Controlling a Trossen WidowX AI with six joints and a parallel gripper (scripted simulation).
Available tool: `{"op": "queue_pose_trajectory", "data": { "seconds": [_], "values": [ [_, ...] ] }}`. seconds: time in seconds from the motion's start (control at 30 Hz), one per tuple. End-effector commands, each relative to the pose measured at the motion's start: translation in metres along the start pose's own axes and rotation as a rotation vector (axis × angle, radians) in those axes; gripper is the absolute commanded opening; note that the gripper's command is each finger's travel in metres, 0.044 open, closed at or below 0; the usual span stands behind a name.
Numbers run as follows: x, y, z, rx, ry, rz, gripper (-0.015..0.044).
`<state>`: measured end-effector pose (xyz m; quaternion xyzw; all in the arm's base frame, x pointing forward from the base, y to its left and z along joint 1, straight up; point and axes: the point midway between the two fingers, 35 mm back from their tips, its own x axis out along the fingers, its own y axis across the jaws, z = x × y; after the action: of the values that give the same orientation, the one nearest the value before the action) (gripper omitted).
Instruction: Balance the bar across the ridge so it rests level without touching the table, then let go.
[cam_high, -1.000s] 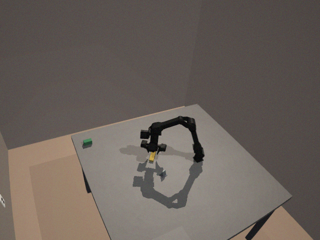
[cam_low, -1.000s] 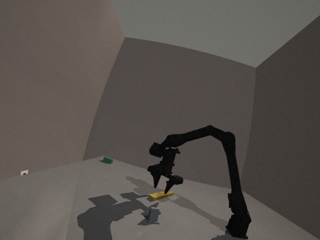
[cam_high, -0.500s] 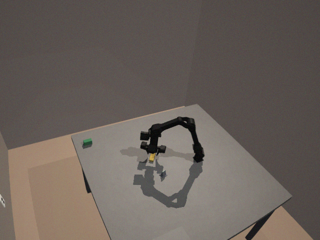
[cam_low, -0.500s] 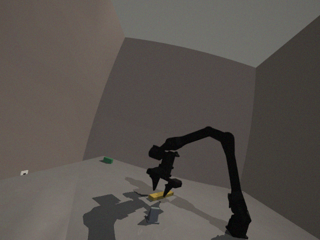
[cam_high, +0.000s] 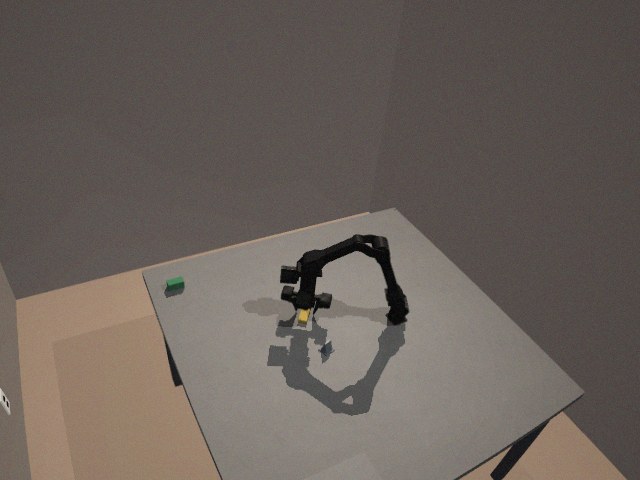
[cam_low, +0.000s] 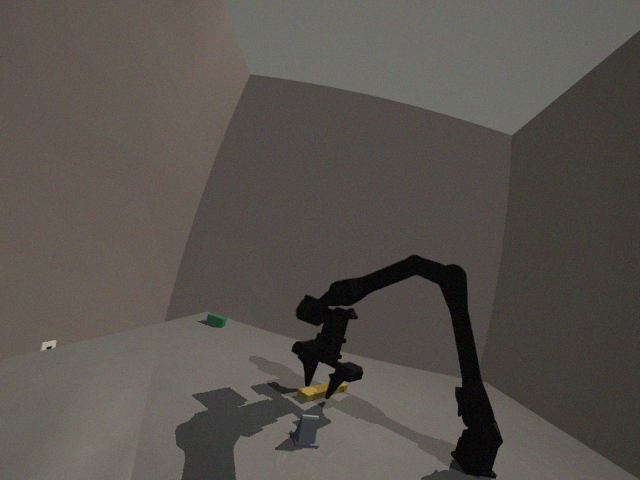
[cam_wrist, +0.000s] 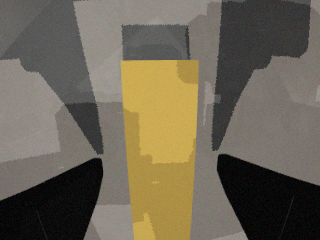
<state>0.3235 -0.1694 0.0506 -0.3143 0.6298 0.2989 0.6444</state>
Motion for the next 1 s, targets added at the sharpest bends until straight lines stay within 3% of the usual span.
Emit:
{"op": "queue_pose_trajectory", "data": {
  "seconds": [0.0, 0.17, 0.4, 0.63, 0.73, 0.97],
  "values": [
    [0.001, 0.0, -0.001, -0.005, 0.004, 0.0, 0.0315],
    [0.001, 0.0, -0.001, -0.005, 0.004, 0.0, 0.0315],
    [0.0, 0.0, 0.0, 0.0, 0.0, 0.001, 0.0131],
    [0.0, 0.0, 0.0, 0.0, 0.0, 0.001, 0.0085],
    [-0.003, 0.0, 0.0, 0.0, 0.0, 0.001, 0.0006],
    [-0.021, -0.003, 0.0, -0.001, 0.001, 0.0, 0.0]
  ]
}}
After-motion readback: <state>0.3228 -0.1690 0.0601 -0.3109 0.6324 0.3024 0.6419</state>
